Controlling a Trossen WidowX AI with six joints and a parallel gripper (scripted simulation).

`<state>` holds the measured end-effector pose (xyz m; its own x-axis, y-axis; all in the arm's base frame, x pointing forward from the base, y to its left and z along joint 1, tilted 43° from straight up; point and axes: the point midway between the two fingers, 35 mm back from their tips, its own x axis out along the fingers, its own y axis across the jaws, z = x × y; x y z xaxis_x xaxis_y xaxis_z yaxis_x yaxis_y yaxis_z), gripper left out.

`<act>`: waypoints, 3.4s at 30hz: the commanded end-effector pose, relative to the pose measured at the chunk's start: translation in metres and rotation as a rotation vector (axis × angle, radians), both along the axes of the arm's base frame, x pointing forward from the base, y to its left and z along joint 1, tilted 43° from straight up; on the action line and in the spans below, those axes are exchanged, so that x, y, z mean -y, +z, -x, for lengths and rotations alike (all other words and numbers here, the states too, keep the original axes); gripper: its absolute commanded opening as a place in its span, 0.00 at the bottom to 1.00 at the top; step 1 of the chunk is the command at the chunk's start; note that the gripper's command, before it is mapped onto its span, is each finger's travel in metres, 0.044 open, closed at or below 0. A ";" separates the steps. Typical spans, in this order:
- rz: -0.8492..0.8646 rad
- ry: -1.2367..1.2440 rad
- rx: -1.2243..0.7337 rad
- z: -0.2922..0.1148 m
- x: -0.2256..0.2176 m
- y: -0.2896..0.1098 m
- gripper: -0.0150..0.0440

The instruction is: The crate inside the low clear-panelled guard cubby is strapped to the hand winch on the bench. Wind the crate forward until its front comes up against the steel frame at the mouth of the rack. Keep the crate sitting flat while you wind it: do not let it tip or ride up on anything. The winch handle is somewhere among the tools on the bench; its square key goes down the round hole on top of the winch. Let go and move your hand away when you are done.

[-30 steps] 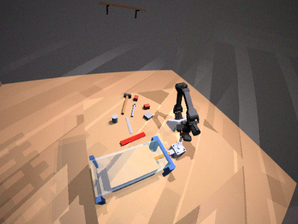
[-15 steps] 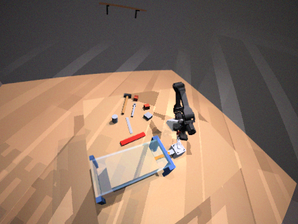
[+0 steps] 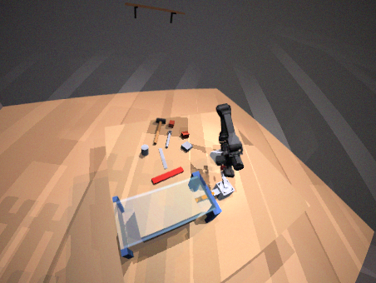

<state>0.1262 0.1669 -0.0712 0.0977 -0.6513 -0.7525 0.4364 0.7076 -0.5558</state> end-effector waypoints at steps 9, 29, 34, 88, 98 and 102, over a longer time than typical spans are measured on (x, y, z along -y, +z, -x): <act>0.009 0.005 0.041 -0.032 0.002 0.005 0.25; 0.009 0.005 0.043 -0.061 -0.004 0.005 0.25; 0.009 0.005 0.044 -0.068 -0.007 0.005 0.25; 0.005 0.005 0.049 -0.122 -0.051 -0.023 0.25; 0.004 0.005 0.049 -0.127 -0.062 -0.032 0.25; 0.004 0.005 0.049 -0.129 -0.066 -0.035 0.25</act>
